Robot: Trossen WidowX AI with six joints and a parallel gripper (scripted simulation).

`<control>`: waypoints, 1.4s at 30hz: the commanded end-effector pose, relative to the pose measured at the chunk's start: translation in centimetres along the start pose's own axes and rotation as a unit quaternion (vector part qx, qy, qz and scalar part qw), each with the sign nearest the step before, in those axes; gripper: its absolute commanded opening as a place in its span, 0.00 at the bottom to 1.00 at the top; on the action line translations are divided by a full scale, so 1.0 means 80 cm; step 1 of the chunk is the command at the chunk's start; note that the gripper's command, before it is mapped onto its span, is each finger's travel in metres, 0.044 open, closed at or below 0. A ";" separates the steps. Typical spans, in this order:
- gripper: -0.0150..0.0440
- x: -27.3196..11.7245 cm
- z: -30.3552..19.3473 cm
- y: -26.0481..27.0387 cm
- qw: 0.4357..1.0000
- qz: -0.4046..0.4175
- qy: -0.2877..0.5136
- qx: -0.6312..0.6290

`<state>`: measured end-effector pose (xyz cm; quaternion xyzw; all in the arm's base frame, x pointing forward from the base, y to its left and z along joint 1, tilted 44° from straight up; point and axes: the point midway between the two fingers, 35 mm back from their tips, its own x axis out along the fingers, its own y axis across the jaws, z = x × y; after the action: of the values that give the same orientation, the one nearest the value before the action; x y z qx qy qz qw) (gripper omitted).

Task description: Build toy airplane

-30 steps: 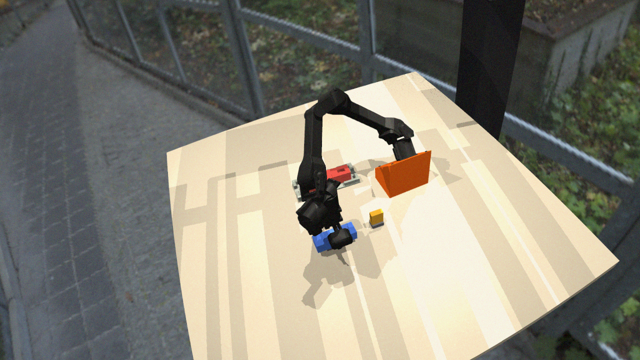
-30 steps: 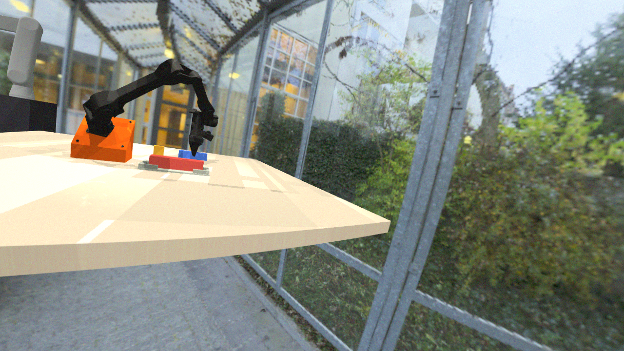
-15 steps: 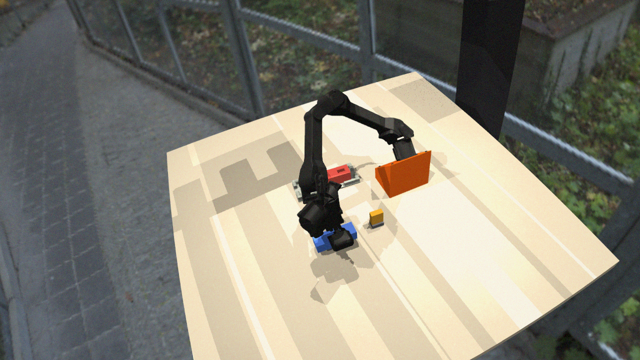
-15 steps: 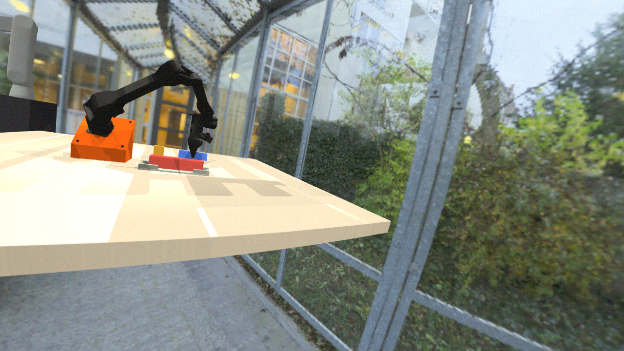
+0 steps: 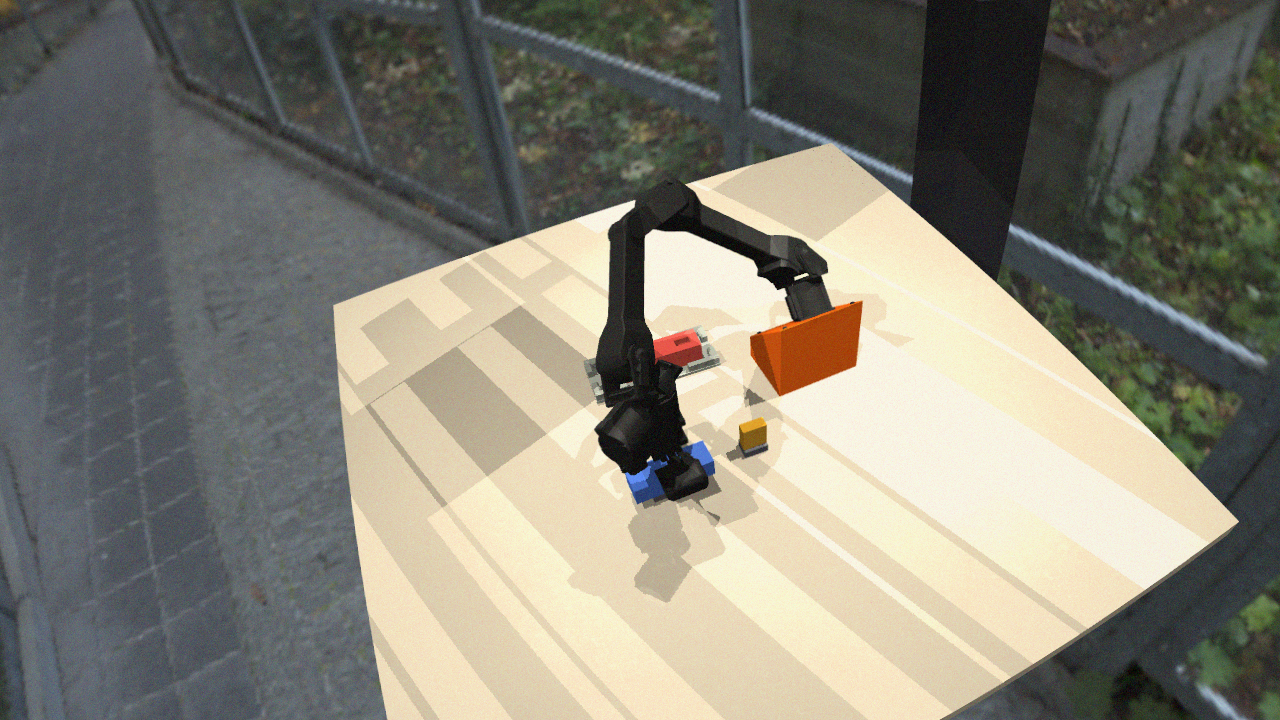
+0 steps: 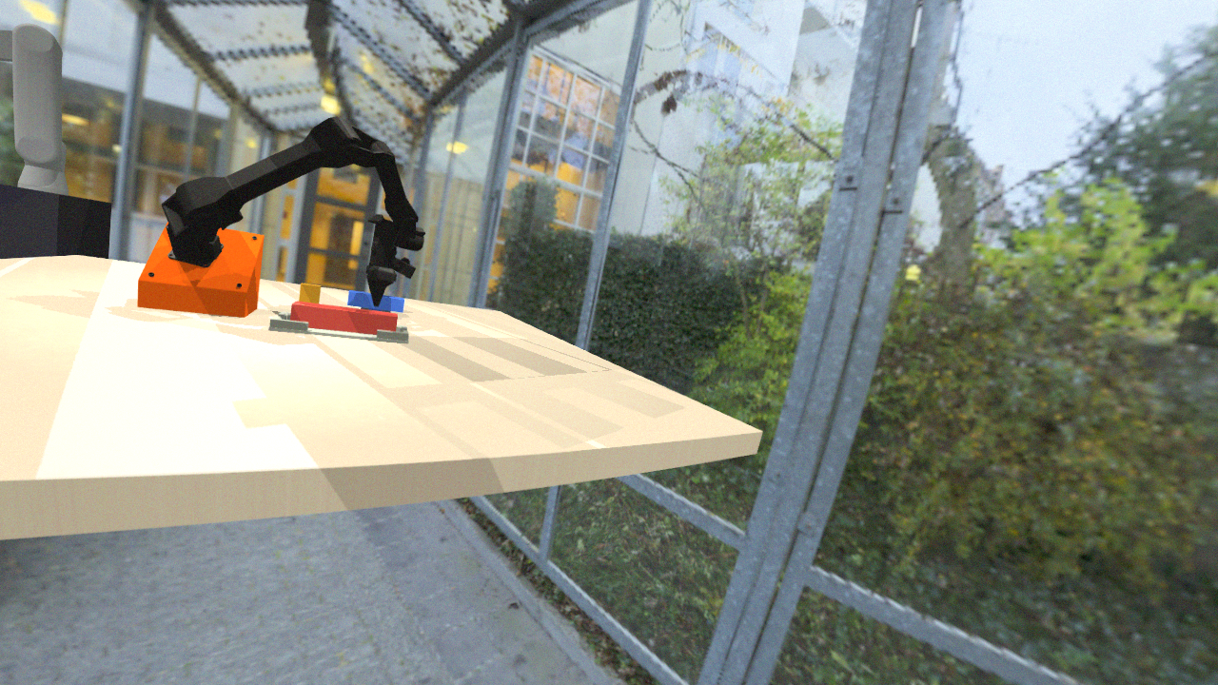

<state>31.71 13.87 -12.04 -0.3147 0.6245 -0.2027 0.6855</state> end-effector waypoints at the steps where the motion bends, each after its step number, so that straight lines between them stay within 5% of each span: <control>1: 0.25 -0.019 0.004 0.003 1.000 0.004 -0.003 0.001; 42: 0.25 -0.154 0.000 0.001 1.000 0.006 -0.005 0.003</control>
<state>29.92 21.80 -3.63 -0.3158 0.6232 -0.2004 0.6869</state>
